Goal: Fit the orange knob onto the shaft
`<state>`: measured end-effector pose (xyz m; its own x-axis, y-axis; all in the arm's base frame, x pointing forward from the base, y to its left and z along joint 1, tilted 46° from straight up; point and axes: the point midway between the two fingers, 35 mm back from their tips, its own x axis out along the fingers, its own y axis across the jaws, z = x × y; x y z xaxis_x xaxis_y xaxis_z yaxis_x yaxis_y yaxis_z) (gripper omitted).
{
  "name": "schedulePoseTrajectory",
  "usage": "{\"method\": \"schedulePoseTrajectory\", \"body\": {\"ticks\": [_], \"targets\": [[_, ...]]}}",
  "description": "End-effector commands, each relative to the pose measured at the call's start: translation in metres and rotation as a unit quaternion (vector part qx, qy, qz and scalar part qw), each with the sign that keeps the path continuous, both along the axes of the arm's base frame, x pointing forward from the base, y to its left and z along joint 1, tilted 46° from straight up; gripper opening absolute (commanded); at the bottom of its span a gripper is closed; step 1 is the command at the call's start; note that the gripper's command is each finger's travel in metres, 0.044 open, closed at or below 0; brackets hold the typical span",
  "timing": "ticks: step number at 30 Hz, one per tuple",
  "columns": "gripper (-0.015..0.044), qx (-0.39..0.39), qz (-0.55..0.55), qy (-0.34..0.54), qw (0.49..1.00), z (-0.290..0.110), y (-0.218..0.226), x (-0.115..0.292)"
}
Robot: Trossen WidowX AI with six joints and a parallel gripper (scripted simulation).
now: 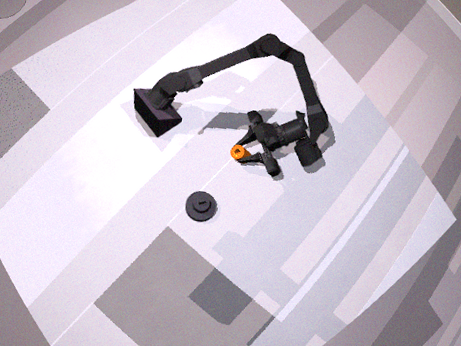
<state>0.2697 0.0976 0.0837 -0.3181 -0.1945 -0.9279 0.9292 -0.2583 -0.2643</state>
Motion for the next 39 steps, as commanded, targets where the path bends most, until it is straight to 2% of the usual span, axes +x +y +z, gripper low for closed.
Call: {"method": "schedulePoseTrajectory", "body": {"ticks": [1,6,21,24,39], "targets": [[0.0179,-0.032,0.009,0.007,0.999,0.0022,0.0036,0.0014],[0.0179,-0.059,0.018,0.013,0.998,0.0053,0.0079,0.0033],[0.0179,-0.047,0.016,0.005,0.999,0.0113,0.0117,0.0056],[0.0258,-0.048,0.017,0.009,0.999,0.0085,0.0101,0.0049],[0.026,-0.048,0.017,0.009,0.999,0.0085,0.0101,0.0049]]}}
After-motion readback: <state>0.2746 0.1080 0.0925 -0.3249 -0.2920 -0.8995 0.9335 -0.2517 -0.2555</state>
